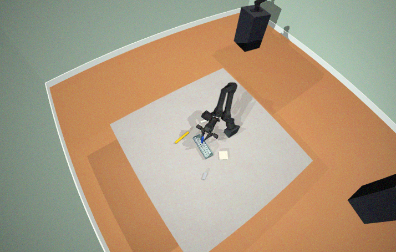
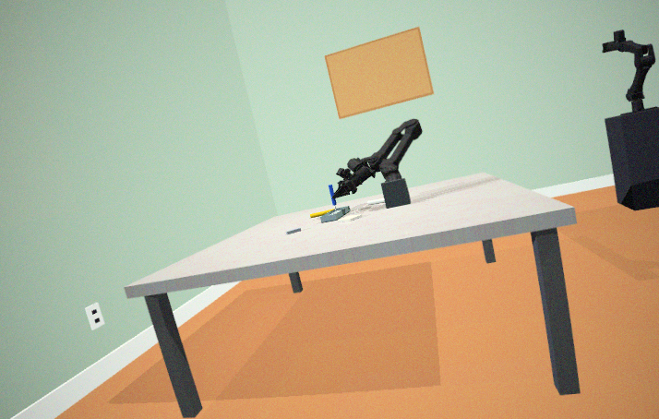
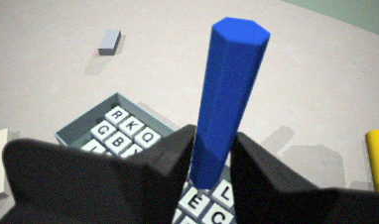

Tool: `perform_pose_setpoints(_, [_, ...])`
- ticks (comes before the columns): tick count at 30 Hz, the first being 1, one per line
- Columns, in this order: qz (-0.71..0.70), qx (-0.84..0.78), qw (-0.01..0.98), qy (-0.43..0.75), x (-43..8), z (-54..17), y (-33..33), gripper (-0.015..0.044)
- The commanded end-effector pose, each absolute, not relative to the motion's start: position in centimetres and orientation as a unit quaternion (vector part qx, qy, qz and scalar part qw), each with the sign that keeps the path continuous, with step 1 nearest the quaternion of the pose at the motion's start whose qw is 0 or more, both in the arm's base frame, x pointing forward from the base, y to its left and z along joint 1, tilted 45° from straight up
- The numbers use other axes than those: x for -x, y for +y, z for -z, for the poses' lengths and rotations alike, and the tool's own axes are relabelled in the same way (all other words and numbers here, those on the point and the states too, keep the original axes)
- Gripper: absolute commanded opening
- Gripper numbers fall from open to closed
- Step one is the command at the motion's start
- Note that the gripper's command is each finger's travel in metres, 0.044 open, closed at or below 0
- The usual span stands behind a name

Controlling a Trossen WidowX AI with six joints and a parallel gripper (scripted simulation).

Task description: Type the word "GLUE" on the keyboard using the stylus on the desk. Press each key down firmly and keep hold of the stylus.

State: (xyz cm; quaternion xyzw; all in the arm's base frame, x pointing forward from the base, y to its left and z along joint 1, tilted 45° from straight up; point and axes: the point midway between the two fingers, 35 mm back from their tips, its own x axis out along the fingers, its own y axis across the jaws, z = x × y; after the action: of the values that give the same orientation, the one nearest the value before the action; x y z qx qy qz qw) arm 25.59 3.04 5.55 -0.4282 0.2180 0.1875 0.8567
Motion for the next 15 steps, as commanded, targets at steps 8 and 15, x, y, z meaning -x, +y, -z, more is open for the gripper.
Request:
perform_pose_setpoints(8, [-0.191,0.428,0.855,0.222,-25.49,-5.08,2.87,0.0081])
perform_pose_setpoints(15, [-0.191,0.428,0.855,0.222,-25.51,-4.93,2.73,0.0081])
